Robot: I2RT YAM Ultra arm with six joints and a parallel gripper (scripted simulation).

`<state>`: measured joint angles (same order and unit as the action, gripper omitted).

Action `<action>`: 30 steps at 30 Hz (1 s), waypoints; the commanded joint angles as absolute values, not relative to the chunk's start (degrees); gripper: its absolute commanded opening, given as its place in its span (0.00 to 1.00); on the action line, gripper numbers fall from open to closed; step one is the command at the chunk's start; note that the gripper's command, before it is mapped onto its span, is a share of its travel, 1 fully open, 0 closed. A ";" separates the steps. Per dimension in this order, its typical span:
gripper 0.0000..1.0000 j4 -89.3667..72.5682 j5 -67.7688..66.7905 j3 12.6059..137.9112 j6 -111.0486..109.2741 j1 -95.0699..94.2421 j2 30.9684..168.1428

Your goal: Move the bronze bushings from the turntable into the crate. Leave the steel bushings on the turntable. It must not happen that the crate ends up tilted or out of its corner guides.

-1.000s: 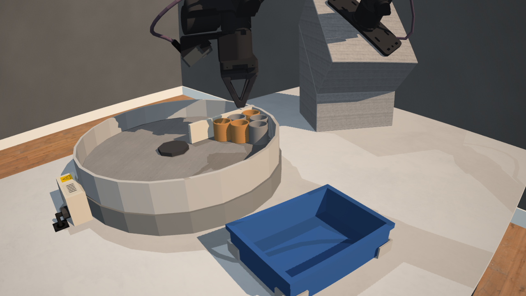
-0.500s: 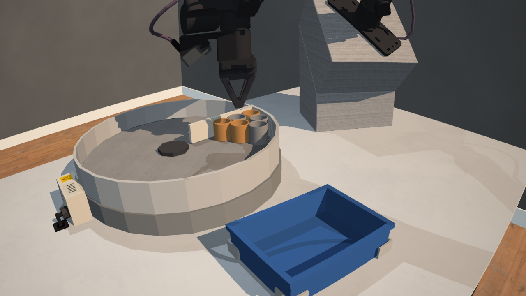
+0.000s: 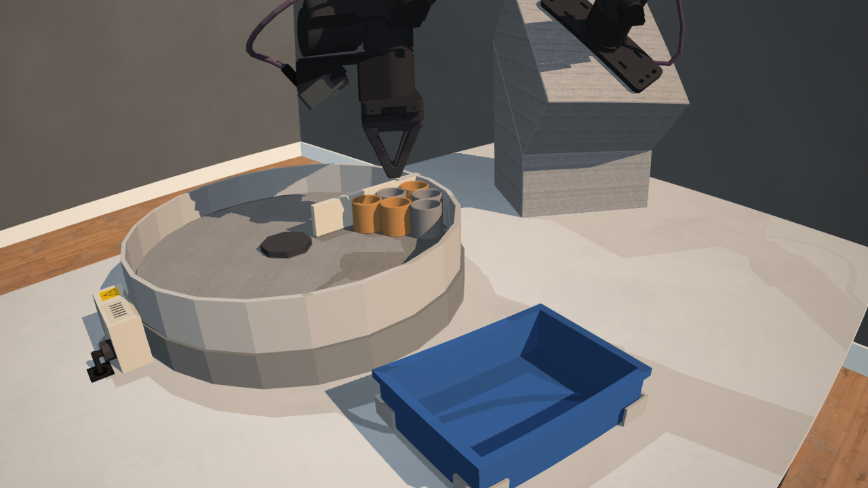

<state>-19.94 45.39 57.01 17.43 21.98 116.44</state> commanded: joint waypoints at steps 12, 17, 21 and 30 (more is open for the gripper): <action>0.15 -18.81 44.78 55.61 18.16 22.39 114.97; 0.15 -18.81 44.79 55.61 18.07 22.41 114.97; 0.15 -18.81 44.79 55.61 18.07 22.41 114.97; 0.15 -18.81 44.79 55.61 18.07 22.41 114.97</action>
<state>-19.81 45.32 57.01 17.69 21.76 116.44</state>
